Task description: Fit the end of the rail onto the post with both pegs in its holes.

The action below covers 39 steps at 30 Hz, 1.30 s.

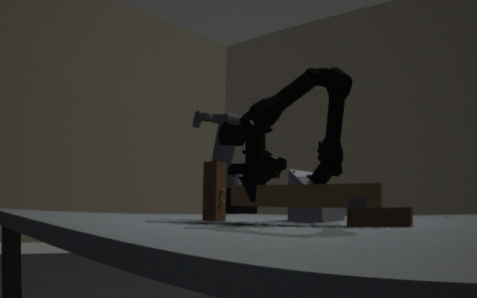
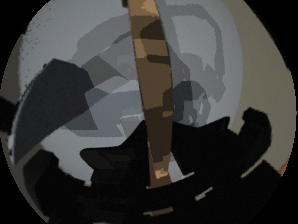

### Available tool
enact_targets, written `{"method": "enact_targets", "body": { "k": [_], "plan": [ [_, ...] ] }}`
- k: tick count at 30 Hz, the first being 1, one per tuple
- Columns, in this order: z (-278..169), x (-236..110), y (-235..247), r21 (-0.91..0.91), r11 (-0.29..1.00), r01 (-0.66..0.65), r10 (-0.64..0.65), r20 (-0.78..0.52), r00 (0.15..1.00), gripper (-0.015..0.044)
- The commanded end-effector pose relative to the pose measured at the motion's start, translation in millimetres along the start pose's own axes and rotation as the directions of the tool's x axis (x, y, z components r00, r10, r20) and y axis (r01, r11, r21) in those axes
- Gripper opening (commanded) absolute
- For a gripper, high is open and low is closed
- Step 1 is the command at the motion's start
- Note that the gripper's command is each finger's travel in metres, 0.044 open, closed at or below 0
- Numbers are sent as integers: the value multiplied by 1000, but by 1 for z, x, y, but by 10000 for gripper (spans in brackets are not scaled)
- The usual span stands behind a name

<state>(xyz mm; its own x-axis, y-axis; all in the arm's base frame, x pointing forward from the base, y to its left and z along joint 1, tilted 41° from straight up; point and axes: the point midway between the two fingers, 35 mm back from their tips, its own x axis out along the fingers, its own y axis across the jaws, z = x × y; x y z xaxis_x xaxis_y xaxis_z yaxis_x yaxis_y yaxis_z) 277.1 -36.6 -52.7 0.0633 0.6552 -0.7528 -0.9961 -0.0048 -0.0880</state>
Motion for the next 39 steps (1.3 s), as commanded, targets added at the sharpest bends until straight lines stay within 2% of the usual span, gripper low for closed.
{"method": "enact_targets", "body": {
  "k": [1, 39],
  "plan": [
    [-1, 2, 0, 7, 1000, 2, -2, -3, 1000, 0],
    [-1, 1, 2, 7, 1000, 2, -2, -3, 1000, 0]
  ]
}}
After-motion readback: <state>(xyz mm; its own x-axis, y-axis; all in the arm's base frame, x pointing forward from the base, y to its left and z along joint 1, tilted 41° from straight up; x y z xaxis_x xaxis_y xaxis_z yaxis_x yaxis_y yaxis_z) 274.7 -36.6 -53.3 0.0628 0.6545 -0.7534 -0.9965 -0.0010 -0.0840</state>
